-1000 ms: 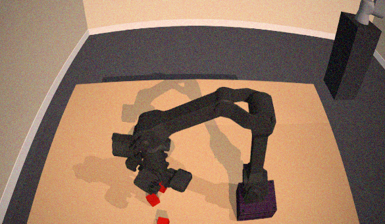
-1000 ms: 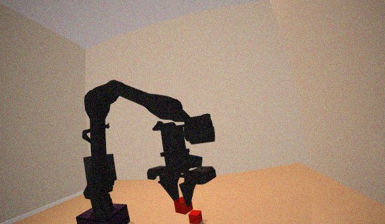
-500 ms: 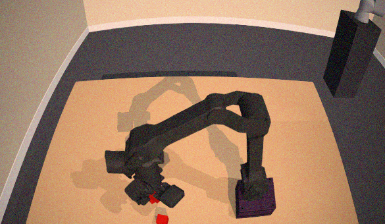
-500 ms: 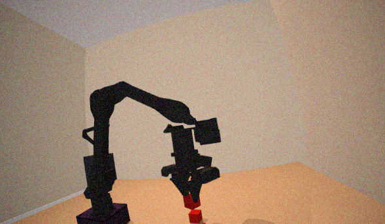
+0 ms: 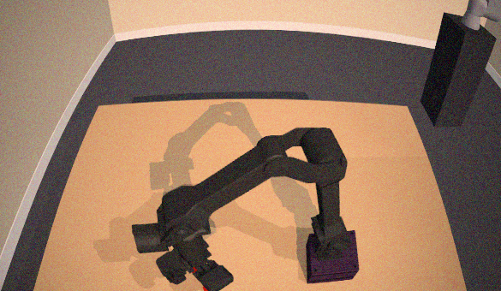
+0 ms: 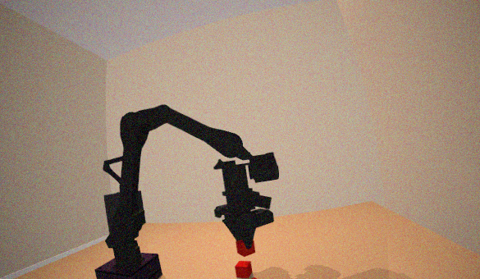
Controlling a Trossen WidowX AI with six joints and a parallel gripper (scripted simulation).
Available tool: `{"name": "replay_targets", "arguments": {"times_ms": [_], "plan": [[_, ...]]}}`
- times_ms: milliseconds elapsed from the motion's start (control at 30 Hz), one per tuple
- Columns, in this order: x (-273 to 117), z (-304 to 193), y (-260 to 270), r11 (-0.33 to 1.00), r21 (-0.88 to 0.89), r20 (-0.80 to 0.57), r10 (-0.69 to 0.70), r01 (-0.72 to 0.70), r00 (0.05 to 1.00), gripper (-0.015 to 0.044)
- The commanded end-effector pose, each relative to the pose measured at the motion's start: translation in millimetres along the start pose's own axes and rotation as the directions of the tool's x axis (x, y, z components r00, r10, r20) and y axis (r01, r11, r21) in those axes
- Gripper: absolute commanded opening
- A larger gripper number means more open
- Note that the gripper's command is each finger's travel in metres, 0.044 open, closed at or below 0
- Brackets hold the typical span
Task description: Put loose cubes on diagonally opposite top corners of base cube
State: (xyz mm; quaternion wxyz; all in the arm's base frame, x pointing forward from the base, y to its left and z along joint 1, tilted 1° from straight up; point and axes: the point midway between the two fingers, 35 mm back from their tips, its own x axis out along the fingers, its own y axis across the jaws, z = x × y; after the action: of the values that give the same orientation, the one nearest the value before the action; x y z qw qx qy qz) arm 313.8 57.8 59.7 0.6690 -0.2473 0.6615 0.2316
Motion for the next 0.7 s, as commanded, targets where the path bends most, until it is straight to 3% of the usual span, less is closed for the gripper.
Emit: {"name": "replay_targets", "arguments": {"times_ms": [0,667], "plan": [[4.1,8.0,8.3,0.999,0.049,-0.001,0.005,-0.005,1.000,0.0105],[16.2,17.4,19.7,0.993,0.114,-0.001,0.006,-0.006,1.000,0.0105]]}}
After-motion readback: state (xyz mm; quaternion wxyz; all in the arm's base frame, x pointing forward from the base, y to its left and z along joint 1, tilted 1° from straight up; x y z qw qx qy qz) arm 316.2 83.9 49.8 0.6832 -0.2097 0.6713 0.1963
